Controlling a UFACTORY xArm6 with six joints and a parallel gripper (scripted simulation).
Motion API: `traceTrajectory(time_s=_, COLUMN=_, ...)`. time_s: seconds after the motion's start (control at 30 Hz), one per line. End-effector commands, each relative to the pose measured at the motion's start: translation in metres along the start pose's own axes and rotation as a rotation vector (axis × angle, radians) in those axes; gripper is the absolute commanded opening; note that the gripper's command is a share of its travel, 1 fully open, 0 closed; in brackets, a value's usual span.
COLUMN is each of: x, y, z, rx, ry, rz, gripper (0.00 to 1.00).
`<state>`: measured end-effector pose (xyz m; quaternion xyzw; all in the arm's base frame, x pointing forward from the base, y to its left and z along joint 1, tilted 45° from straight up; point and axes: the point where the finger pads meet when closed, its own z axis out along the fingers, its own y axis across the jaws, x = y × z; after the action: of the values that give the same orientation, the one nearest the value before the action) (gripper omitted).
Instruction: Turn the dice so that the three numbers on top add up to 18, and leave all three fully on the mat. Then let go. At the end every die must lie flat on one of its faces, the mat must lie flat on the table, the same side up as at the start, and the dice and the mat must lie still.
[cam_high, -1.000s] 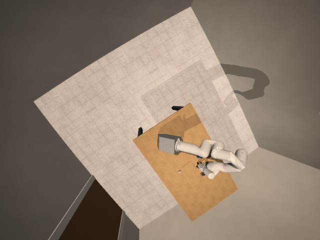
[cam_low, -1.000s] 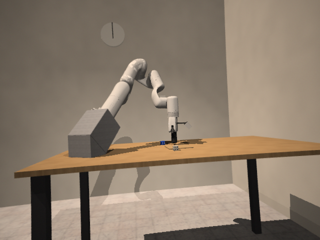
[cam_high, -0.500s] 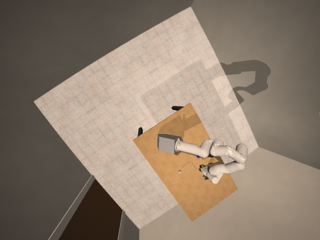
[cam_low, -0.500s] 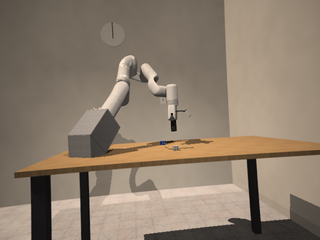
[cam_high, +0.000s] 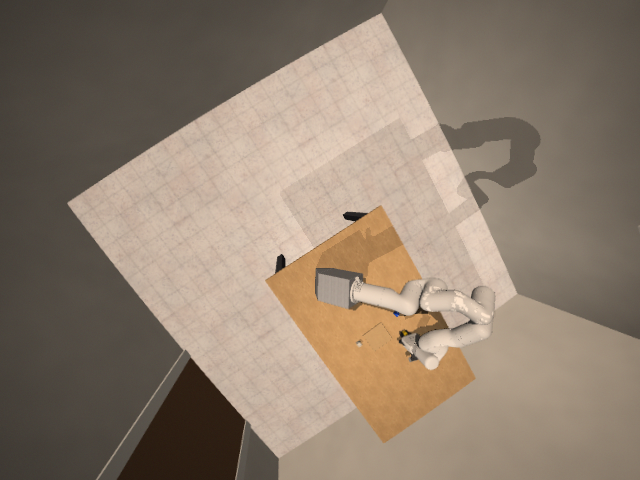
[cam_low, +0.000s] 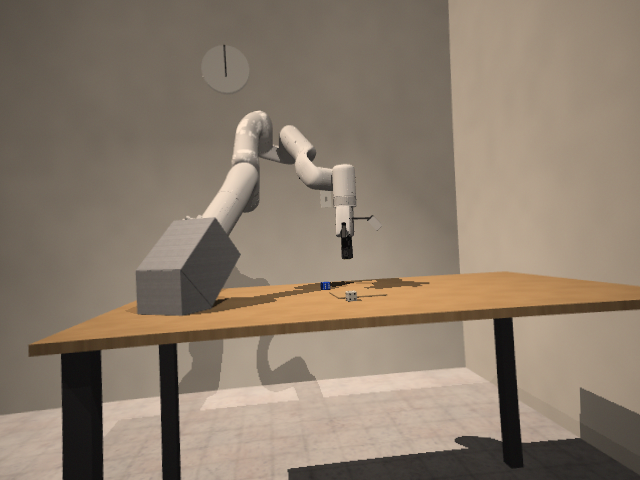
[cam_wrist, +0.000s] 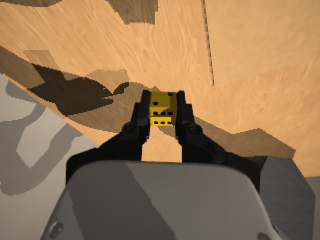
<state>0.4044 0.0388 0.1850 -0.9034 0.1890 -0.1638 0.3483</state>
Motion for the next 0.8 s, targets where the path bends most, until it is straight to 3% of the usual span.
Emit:
traceTrajectory(time_s=0.0, x=0.004, y=0.027, z=0.000, rx=-0.008, ry=0.000, rz=-0.053, gripper=0.21)
traceTrajectory(time_s=0.17, x=0.004, y=0.086, z=-0.002, rx=-0.011, ry=-0.004, rz=-0.167, gripper=0.21)
traceTrajectory(time_s=0.4, x=-0.003, y=0.137, z=-0.005, rx=0.000, ry=0.003, rz=-0.269, gripper=0.21)
traceTrajectory(time_s=0.77, x=-0.004, y=0.142, z=-0.005, rx=0.002, ry=0.004, rz=-0.279, gripper=0.21)
